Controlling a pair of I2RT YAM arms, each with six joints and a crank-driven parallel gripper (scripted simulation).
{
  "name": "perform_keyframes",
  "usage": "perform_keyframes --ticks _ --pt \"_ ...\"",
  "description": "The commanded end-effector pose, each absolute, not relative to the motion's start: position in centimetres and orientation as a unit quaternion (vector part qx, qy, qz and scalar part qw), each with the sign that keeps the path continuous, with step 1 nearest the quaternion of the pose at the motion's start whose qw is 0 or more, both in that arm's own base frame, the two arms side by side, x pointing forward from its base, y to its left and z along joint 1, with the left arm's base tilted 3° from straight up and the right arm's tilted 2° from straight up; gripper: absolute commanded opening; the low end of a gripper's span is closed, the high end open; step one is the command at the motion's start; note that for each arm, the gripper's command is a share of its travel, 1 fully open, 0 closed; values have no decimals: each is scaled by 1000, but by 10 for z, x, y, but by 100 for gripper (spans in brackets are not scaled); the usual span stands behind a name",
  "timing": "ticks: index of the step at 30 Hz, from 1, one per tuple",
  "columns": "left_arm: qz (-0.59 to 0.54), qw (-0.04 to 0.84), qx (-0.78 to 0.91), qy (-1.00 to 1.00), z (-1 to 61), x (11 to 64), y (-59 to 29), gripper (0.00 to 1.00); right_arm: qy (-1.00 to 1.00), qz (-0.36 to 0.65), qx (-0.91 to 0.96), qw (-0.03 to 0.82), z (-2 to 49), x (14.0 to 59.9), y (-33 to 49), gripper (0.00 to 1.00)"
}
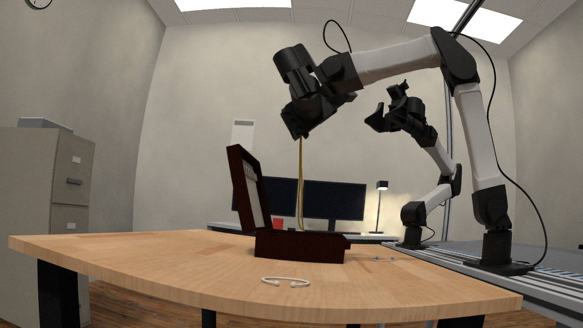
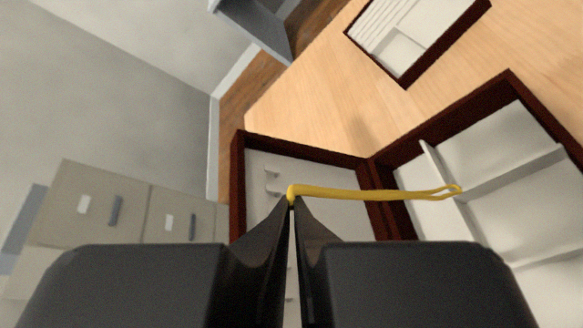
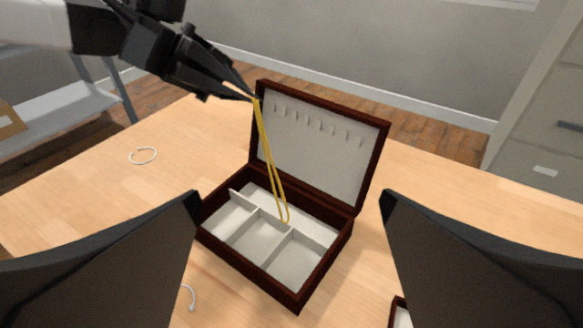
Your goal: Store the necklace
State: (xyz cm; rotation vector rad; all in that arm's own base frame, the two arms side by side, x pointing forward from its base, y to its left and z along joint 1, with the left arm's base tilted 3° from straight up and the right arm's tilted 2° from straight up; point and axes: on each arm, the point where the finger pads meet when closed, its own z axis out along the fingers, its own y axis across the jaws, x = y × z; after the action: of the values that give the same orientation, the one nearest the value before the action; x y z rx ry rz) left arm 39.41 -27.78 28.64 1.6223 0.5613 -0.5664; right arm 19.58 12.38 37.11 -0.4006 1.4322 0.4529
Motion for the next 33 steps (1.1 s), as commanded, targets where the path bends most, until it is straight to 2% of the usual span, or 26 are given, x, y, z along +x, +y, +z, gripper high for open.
perform_keyframes --ticks 1,33 --pt "-233 658 699 154 316 397 -299 0 656 197 -183 705 367 195 122 100" --pt "-243 670 698 66 321 403 -331 0 653 200 -183 707 368 196 123 100"
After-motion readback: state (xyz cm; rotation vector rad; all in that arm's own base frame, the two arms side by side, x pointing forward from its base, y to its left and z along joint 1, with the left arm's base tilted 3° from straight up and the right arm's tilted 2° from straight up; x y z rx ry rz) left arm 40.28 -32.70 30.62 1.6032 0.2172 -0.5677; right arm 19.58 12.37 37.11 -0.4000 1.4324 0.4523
